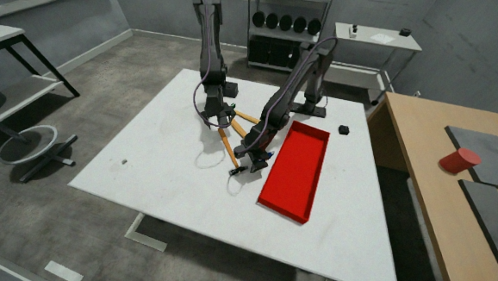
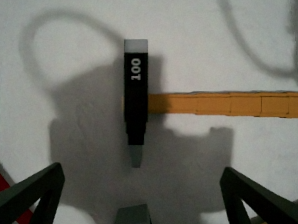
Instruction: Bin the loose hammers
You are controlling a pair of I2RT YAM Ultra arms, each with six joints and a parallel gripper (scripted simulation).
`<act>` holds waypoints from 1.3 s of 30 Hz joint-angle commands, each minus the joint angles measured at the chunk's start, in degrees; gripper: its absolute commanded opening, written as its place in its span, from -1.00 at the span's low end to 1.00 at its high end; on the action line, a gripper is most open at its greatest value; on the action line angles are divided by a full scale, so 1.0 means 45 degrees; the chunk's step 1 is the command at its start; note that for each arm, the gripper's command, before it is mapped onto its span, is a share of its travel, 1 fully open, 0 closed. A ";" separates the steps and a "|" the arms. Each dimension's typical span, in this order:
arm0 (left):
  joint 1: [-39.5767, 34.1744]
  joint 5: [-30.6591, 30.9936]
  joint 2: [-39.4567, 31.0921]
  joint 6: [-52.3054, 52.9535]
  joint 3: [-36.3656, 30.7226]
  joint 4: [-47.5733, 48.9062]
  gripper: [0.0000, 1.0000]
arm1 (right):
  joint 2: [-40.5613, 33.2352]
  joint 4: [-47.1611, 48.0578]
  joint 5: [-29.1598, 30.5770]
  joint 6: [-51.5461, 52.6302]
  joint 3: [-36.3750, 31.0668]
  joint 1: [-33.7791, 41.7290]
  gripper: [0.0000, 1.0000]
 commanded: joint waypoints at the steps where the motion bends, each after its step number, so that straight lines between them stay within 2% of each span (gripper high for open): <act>1: -0.0024 -0.0023 -0.0448 0.0012 -0.0009 0.0289 1.00 | -0.0604 -0.1313 0.0127 0.0004 0.0682 0.0025 1.00; 10: -0.0024 -0.0023 -0.0448 0.0012 -0.0009 0.0289 1.00 | -0.0012 -0.1260 0.0129 -0.0112 0.0383 -0.0141 1.00; 12: -0.0085 -0.0193 -0.0431 0.0461 -0.0124 0.0133 0.55 | -0.0220 -0.0861 0.0124 0.0074 0.0257 -0.0053 1.00; 14: -0.0085 -0.0193 -0.0431 0.0461 -0.0124 0.0133 0.55 | -0.0220 -0.0861 0.0124 0.0074 0.0257 -0.0053 1.00; 17: -0.0175 -0.0438 -0.0462 0.1999 0.0090 -0.0530 -0.12 | -0.0927 0.0096 0.0068 0.0325 -0.0136 0.0096 1.00; 29: -0.0833 -0.1337 -0.0567 0.7471 0.0561 -0.2371 -0.12 | -0.5375 0.3167 -0.0096 0.1221 -0.3347 0.0709 1.00; 31: -0.0833 -0.1337 -0.0567 0.7471 0.0561 -0.2371 -0.12 | -0.5375 0.3167 -0.0096 0.1221 -0.3347 0.0709 1.00; 39: -0.1291 -0.1981 -0.0577 1.1422 0.0988 -0.3847 -0.12 | -0.8826 0.5690 -0.0181 0.1956 -0.5869 0.1172 1.00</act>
